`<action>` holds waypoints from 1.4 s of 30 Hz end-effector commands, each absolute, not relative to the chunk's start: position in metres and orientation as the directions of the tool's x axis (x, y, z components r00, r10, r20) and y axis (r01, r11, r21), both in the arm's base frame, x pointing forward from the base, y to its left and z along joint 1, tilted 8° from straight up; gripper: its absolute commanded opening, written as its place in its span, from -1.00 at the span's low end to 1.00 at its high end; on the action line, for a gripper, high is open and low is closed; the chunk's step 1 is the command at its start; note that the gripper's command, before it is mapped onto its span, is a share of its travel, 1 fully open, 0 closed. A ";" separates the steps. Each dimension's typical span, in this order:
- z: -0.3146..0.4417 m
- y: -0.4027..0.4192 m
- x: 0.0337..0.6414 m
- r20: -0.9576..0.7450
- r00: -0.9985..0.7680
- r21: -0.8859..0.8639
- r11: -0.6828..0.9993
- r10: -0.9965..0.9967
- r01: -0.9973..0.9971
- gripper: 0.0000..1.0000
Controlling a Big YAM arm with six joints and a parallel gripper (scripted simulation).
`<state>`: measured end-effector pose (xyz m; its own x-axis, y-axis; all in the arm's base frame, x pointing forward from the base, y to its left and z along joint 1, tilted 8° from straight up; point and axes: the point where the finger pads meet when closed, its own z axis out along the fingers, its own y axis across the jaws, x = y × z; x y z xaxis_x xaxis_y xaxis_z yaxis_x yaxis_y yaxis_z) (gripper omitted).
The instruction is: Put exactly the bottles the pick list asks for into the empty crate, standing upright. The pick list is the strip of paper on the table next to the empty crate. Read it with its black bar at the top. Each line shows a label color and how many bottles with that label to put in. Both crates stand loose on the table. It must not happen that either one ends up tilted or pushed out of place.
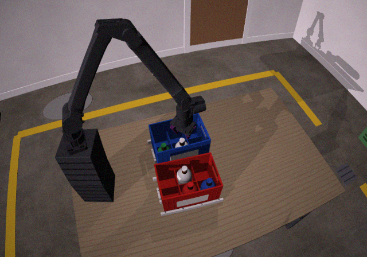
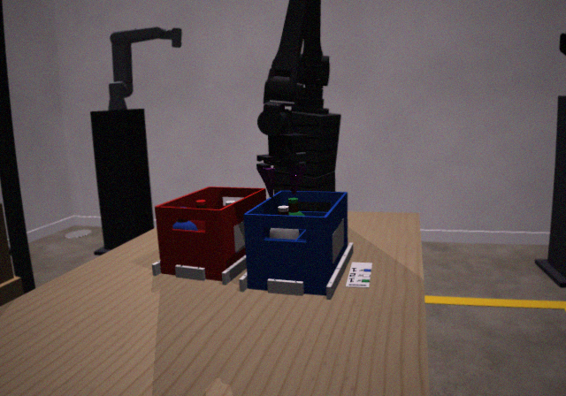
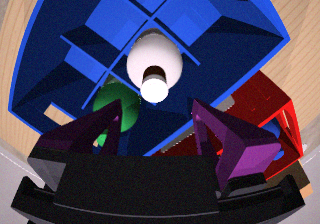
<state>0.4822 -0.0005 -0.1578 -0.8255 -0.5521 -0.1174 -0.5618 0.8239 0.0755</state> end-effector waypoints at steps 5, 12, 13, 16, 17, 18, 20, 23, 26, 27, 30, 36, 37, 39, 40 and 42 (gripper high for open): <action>-0.127 -0.011 0.483 -0.124 -0.825 0.068 0.825 -0.551 -0.561 0.21; -0.113 -0.013 0.485 -0.128 -0.825 0.065 0.825 -0.551 -0.561 0.21; -0.112 -0.013 0.482 -0.124 -0.825 0.069 0.825 -0.551 -0.561 0.21; -0.126 -0.011 0.473 -0.099 -0.828 0.089 0.824 -0.552 -0.560 0.21; -0.128 -0.011 0.472 -0.096 -0.828 0.090 0.824 -0.552 -0.560 0.21; -0.127 -0.011 0.472 -0.099 -0.828 0.089 0.824 -0.552 -0.560 0.21; -0.122 -0.013 0.480 -0.112 -0.827 0.078 0.825 -0.550 -0.559 0.21; -0.121 -0.013 0.480 -0.113 -0.827 0.077 0.825 -0.550 -0.559 0.21; -0.122 -0.013 0.478 -0.111 -0.828 0.079 0.825 -0.550 -0.559 0.21; -0.122 -0.013 0.478 -0.111 -0.828 0.079 0.825 -0.550 -0.559 0.21; -0.123 -0.012 0.476 -0.110 -0.827 0.080 0.825 -0.551 -0.560 0.21; -0.122 -0.014 0.479 -0.116 -0.827 0.075 0.826 -0.550 -0.559 0.21; -0.122 -0.014 0.479 -0.116 -0.827 0.075 0.826 -0.550 -0.559 0.21; -0.123 -0.013 0.478 -0.115 -0.827 0.075 0.825 -0.550 -0.560 0.21; -0.123 -0.013 0.478 -0.115 -0.827 0.076 0.825 -0.551 -0.560 0.21; -0.123 -0.013 0.477 -0.115 -0.827 0.076 0.825 -0.551 -0.560 0.21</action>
<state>0.4780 -0.0059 -0.1240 -0.8252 -0.5531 -0.1149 -0.5625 0.8233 0.0766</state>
